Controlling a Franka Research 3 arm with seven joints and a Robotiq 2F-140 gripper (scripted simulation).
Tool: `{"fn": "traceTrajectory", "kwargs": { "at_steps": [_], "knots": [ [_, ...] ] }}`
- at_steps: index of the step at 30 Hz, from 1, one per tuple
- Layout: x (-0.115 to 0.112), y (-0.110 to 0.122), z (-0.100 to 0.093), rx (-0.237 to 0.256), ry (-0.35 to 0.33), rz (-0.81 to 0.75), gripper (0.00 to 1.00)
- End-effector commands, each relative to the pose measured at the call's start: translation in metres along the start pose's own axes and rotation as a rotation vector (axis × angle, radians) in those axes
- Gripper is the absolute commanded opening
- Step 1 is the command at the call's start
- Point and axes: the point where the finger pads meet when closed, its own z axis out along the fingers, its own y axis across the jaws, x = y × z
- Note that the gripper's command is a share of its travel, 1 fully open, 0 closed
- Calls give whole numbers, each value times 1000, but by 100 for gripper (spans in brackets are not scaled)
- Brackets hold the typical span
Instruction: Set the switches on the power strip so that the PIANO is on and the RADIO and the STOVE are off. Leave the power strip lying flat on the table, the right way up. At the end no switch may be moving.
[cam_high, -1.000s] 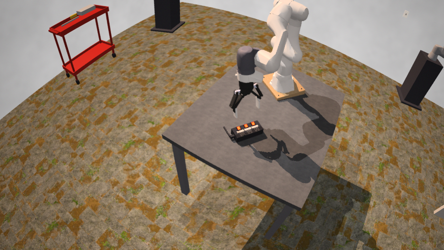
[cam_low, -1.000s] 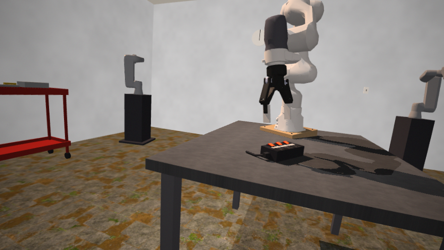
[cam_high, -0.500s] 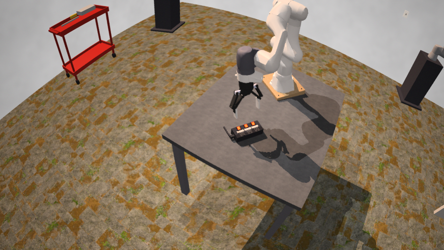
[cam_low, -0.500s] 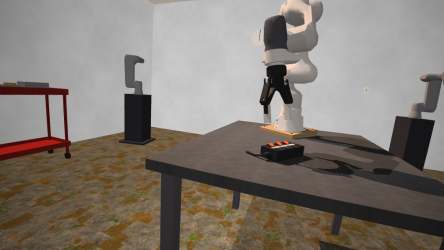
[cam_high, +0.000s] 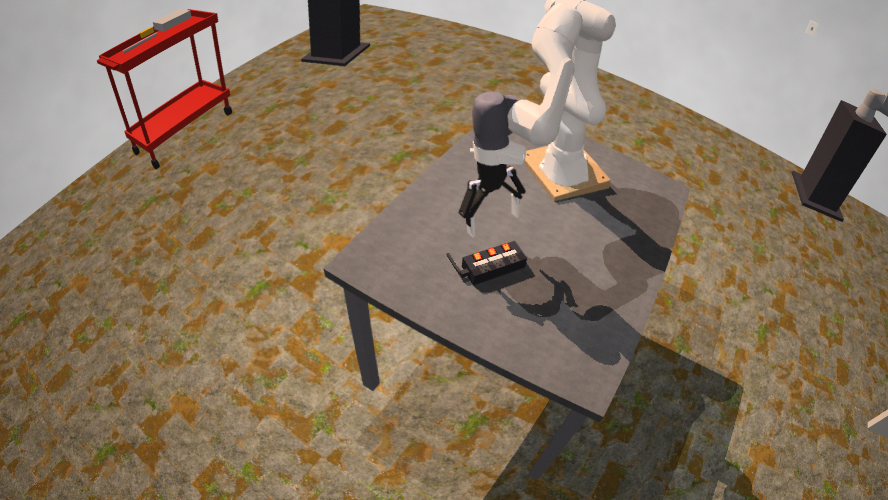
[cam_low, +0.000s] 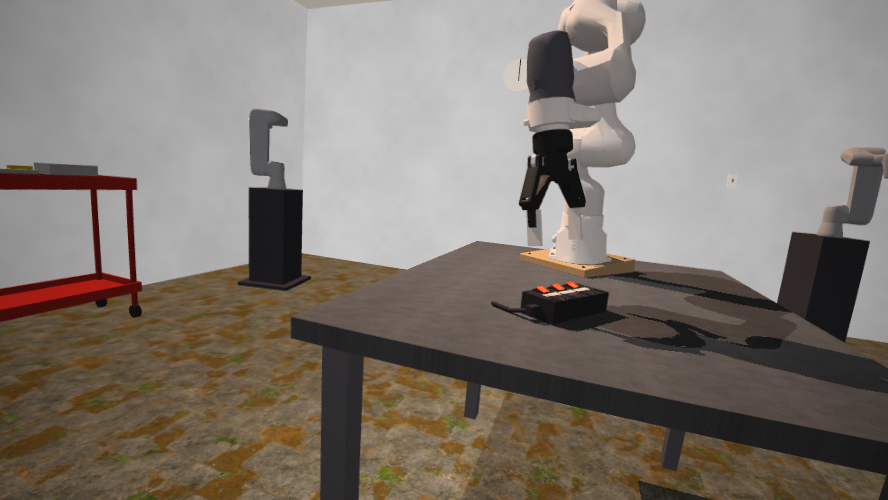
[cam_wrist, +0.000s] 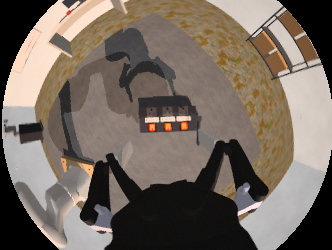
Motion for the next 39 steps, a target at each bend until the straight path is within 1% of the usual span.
{"fn": "traceTrajectory", "kwargs": {
  "at_steps": [1, 39],
  "knots": [
    [-1, -1, 1, 1, -2, -7, 100],
    [0, 1, 2, -2, 7, -16, 100]
  ]
}}
